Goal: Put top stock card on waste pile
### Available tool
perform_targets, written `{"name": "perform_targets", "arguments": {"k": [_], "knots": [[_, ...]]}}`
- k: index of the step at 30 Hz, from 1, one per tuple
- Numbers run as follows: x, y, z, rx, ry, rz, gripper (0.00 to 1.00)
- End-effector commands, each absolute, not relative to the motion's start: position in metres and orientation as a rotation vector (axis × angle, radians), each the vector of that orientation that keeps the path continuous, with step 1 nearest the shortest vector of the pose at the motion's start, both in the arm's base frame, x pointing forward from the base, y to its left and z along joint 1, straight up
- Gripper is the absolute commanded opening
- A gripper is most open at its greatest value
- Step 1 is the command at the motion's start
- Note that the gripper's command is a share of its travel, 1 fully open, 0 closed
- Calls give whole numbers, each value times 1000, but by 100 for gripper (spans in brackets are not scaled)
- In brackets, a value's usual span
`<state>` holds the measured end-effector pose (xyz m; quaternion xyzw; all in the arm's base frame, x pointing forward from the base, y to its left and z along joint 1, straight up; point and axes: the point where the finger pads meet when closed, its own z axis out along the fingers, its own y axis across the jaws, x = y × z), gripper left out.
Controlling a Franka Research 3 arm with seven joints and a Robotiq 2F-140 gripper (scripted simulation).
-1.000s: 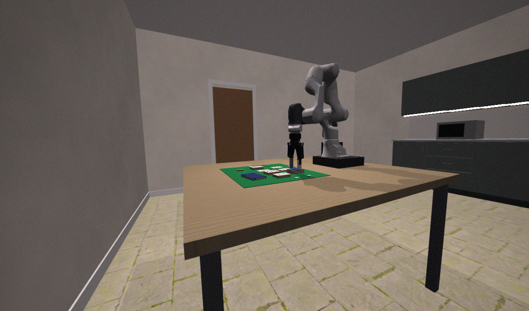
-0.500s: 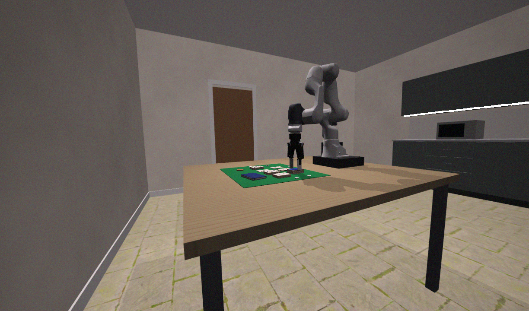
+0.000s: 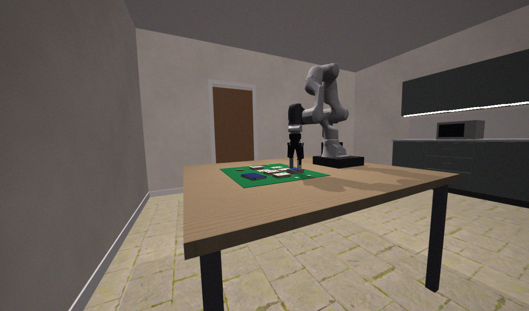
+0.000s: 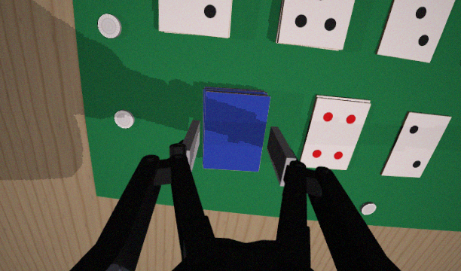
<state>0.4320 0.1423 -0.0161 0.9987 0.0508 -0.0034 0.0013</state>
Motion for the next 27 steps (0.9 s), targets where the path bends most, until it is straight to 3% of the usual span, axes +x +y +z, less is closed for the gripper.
{"name": "perform_targets", "arguments": {"k": [1, 7, 8, 27], "knots": [[433, 143, -16, 3136, 169, -5, 50], [433, 143, -16, 3136, 169, -5, 50], [433, 143, -16, 3136, 169, -5, 43], [433, 143, -16, 3136, 169, -5, 43]]}}
